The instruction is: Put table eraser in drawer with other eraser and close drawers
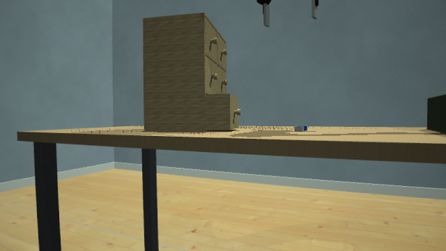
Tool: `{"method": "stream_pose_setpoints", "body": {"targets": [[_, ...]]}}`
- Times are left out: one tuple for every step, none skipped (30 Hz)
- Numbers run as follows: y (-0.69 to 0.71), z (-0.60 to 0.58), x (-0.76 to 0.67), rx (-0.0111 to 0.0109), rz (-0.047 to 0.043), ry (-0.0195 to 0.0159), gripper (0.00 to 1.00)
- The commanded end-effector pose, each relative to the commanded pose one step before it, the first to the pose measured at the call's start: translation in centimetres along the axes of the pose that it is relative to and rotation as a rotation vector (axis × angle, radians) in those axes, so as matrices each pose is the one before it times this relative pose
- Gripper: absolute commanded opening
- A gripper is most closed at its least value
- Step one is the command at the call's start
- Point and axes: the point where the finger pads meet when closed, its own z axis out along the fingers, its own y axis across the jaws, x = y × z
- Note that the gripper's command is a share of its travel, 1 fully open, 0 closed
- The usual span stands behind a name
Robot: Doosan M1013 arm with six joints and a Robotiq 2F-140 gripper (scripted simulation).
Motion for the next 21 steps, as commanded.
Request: {"method": "stream_pose_setpoints", "body": {"targets": [[2.072, 0.061, 0.772, -0.00214, -0.27890, 0.01262, 1.00], [0.368, 0.021, 0.039, -0.00103, -0.04744, -0.00187, 1.00], [0.351, 0.022, 0.022, -0.00097, -0.04742, -0.00186, 1.00], [0.332, 0.023, 0.006, -0.00091, -0.04740, -0.00186, 1.00], [0.311, 0.023, -0.008, -0.00084, -0.04737, -0.00184, 1.00], [0.288, 0.023, -0.020, -0.00076, -0.04734, -0.00182, 1.00], [0.264, 0.022, -0.030, -0.00069, -0.04730, -0.00178, 1.00], [0.000, 0.000, 0.000, 0.00000, 0.00000, 0.00000, 1.00], [0.000, 0.000, 0.000, 0.00000, 0.00000, 0.00000, 1.00], [0.239, 0.021, -0.038, -0.00156, -0.13904, -0.00369, 1.00], [0.208, 0.020, -0.063, -0.00033, -0.03927, -0.00149, 1.00], [0.182, 0.019, -0.063, -0.00023, -0.03956, -0.00131, 1.00], [0.157, 0.017, -0.060, -0.00015, -0.04396, -0.00119, 1.00], [0.132, 0.015, -0.057, -0.00014, -0.04623, -0.00111, 1.00], [0.108, 0.013, -0.053, -0.00015, -0.04688, -0.00102, 1.00], [0.086, 0.011, -0.047, -0.00016, -0.04692, -0.00089, 1.00], [0.065, 0.008, -0.040, -0.00017, -0.04682, -0.00073, 1.00], [0.047, 0.006, -0.032, -0.00020, -0.04672, -0.00055, 1.00], [0.032, 0.004, -0.024, -0.00024, -0.04664, -0.00035, 1.00], [0.019, 0.003, -0.016, -0.00030, -0.04656, -0.00014, 1.00], [0.010, 0.002, -0.009, -0.00038, -0.04647, 0.00008, 1.00]]}}
